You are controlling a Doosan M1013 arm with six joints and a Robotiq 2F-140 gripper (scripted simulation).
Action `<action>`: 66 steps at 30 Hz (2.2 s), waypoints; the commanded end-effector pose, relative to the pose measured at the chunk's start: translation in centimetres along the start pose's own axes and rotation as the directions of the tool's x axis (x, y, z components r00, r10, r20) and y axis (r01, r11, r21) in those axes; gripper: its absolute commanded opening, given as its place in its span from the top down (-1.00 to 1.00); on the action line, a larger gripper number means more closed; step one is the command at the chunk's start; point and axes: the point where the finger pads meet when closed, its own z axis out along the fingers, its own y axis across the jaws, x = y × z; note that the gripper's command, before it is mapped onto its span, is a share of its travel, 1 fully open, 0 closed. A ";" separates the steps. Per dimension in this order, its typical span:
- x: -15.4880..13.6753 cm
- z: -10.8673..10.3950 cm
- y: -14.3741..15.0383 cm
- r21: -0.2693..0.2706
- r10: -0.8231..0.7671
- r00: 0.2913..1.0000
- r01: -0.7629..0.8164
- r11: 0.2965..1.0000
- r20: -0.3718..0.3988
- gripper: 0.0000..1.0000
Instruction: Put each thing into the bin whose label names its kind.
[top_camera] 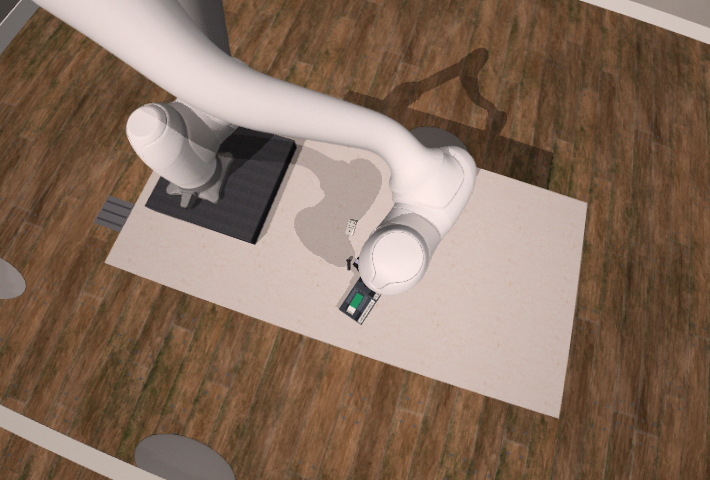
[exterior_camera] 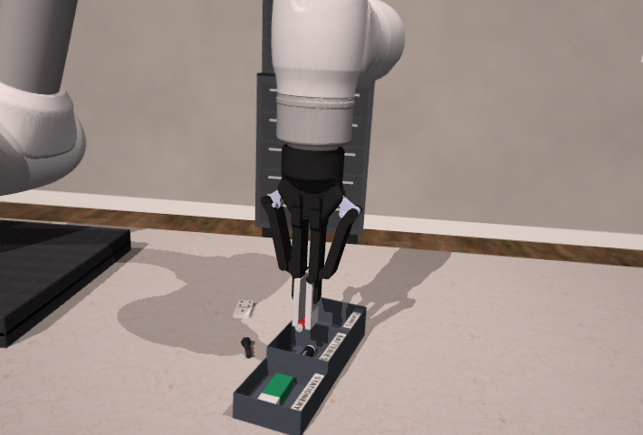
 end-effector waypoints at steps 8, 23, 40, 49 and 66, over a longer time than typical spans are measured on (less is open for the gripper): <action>0.0 1.9 0.0 0.000 0.000 1.000 0.000 1.000 0.000 0.94; 0.0 3.6 0.0 0.000 0.000 1.000 0.000 1.000 0.000 0.94; 0.0 3.6 0.1 0.000 0.000 1.000 0.000 1.000 0.000 0.71; 0.0 3.6 0.1 0.000 0.000 1.000 0.000 1.000 0.000 0.71; 0.0 1.6 0.1 0.000 0.000 1.000 0.000 1.000 0.000 0.71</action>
